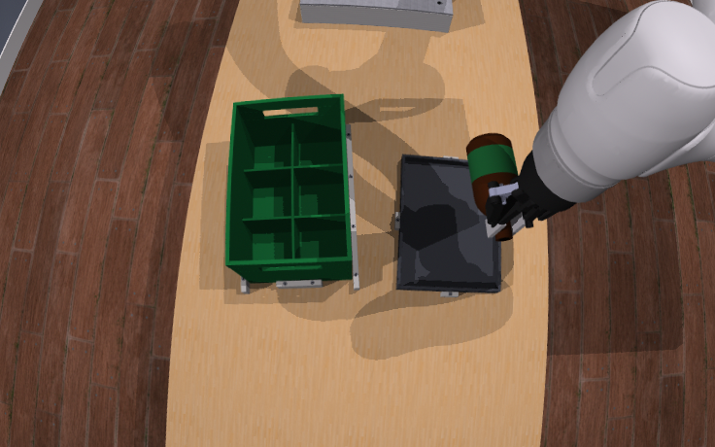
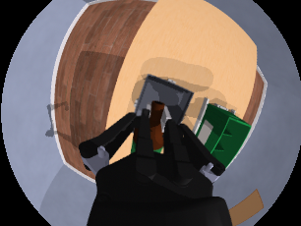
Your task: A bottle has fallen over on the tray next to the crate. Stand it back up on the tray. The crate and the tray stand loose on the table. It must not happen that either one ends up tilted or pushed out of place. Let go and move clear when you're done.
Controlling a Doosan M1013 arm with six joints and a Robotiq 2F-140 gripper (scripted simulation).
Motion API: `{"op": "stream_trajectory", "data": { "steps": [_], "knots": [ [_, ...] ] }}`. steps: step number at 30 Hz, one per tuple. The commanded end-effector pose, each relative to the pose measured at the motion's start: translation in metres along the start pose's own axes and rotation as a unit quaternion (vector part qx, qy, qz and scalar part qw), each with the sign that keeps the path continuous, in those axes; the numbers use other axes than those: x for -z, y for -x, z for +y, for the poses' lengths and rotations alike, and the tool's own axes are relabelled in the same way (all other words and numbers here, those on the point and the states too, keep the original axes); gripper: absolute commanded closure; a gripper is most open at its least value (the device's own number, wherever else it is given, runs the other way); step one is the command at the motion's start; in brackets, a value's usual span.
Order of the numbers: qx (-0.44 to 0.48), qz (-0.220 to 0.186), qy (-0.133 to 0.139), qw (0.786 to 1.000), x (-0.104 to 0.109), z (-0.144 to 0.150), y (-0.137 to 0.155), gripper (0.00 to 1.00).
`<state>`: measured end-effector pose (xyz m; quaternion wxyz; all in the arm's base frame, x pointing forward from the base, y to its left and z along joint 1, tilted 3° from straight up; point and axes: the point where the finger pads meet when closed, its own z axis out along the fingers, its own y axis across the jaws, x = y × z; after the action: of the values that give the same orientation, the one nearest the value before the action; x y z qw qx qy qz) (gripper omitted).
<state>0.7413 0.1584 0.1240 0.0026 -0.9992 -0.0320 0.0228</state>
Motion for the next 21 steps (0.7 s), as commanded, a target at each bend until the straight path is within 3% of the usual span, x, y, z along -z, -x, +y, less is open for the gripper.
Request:
{"op": "stream_trajectory", "data": {
  "steps": [1, 21],
  "knots": [
    [0.0, 0.0, 0.0, 1.0, 0.0002, 0.0, 0.0, 0.9],
    [-0.103, 0.0, 0.0, 0.995, 0.0002, 0.0, 0.0, 0.9]
  ]
}}
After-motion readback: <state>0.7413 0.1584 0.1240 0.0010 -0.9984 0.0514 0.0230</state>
